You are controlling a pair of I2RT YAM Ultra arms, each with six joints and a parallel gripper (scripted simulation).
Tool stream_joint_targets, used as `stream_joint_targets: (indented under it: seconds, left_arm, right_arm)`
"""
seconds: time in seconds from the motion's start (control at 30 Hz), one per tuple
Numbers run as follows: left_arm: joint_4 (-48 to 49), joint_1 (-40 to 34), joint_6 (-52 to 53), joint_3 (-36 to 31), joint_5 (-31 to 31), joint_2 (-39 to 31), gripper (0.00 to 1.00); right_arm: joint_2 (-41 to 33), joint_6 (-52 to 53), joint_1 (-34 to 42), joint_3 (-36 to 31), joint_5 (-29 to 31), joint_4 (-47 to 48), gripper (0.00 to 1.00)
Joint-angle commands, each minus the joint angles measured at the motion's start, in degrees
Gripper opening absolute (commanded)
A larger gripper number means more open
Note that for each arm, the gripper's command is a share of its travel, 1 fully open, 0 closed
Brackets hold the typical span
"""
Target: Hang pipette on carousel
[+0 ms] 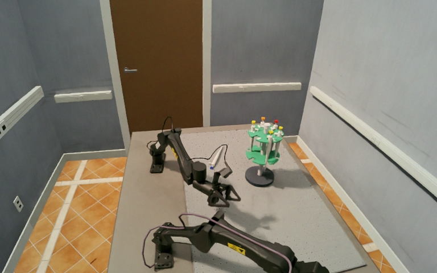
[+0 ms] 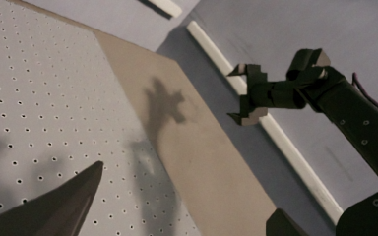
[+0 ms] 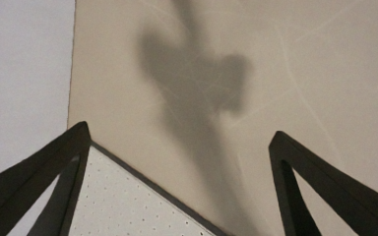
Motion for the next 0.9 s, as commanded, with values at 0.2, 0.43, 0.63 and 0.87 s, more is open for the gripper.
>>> stream_joint_targets:
  seconds: [0.2,0.43,0.63,0.87]
  left_arm:
    - [-0.52,0.01,0.26,0.44,0.00,-0.53,1.00]
    - [-0.52,0.01,0.26,0.44,0.00,-0.53,1.00]
    - [1.75,0.55,-0.01,-3.80,0.41,-3.68,1.00]
    - [3.60,0.95,0.00,-10.91,0.85,-8.89,1.00]
  right_arm:
    - [-1.01,-0.29,0.00,0.68,0.12,0.05,1.00]
    - [-1.01,-0.29,0.00,0.68,0.12,0.05,1.00]
    - [1.96,-0.93,-1.46,4.84,-1.11,-1.94,1.00]
    - [7.71,-1.87,-3.42,16.58,-2.45,-6.23,1.00]
